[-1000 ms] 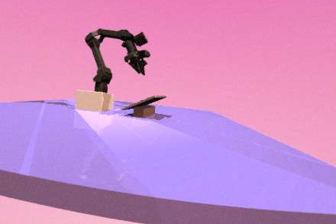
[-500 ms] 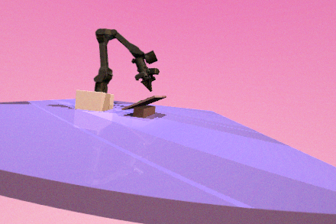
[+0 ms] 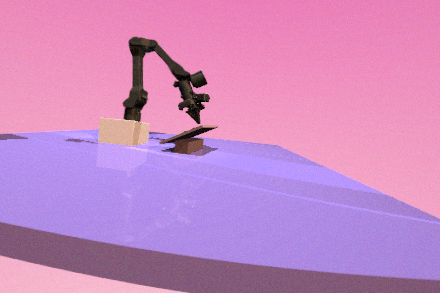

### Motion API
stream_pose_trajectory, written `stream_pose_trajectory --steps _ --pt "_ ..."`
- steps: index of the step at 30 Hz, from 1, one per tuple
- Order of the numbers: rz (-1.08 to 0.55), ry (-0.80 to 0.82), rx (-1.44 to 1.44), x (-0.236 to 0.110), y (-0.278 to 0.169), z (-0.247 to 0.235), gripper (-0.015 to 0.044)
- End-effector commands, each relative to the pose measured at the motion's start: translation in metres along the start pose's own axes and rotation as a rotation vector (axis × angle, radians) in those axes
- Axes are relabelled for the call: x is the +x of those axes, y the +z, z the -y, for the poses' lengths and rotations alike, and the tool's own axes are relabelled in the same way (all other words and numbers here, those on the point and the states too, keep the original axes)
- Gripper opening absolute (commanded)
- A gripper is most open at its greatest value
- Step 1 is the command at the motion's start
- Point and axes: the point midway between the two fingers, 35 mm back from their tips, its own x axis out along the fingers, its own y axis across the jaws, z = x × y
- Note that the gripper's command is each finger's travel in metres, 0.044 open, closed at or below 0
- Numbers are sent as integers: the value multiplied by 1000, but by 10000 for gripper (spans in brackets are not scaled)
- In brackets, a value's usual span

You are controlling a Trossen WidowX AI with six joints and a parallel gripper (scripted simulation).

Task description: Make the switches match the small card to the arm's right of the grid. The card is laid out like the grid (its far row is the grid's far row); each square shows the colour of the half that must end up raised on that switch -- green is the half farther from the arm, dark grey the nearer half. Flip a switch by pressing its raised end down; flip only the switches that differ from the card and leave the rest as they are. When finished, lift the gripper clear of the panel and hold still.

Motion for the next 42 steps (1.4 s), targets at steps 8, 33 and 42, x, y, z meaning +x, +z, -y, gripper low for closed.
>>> stream_pose_trajectory --steps 8,33,42 --pt "-5 -5 3 13 -3 1 0" --pt "-5 -5 3 14 -3 1 0" --pt "-5 -5 3 15 -3 1 0"
